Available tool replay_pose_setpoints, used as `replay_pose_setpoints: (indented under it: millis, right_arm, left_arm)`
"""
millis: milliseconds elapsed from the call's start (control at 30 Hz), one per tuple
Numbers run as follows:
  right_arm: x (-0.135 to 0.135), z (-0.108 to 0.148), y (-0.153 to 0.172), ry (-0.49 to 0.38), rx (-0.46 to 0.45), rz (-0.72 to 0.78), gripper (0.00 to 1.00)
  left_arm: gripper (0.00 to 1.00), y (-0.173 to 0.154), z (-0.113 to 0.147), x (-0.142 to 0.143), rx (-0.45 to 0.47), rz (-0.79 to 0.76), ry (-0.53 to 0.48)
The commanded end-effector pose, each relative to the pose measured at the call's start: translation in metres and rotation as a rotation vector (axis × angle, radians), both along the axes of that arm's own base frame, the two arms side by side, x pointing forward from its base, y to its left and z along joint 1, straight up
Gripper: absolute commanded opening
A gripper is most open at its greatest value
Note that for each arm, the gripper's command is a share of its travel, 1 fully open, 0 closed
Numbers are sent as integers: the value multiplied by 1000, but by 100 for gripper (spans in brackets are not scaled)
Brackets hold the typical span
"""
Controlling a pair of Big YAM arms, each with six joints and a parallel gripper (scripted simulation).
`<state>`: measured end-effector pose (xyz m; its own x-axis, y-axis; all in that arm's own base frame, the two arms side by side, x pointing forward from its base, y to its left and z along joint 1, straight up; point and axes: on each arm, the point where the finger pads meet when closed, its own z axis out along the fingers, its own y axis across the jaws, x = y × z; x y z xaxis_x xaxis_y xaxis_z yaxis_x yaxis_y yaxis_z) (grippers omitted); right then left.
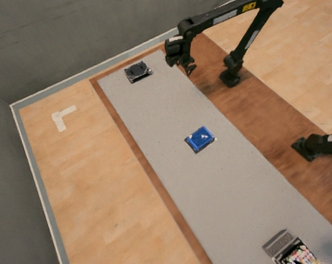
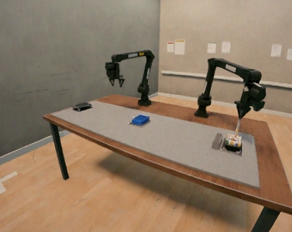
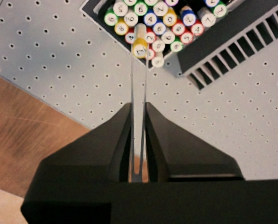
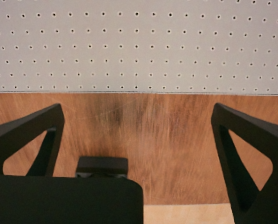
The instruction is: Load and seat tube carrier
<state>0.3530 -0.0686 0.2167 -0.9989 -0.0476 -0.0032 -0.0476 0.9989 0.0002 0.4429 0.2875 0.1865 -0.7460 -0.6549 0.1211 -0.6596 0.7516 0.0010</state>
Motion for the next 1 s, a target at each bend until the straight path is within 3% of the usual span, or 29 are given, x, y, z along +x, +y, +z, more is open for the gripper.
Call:
replay_pose_setpoints:
  millis: [0, 367, 967]
  right_arm:
    - [8, 12, -1, -32, -7, -13, 100]
    - [8, 12, -1, -32, -7, -13, 100]
    - [8, 12, -1, -32, -7, -13, 100]
  left_arm:
    - [9, 2, 39, 18, 38, -20, -63]
    - [9, 1, 46, 17, 32, -20, -54]
    - [9, 6, 30, 25, 32, -20, -50]
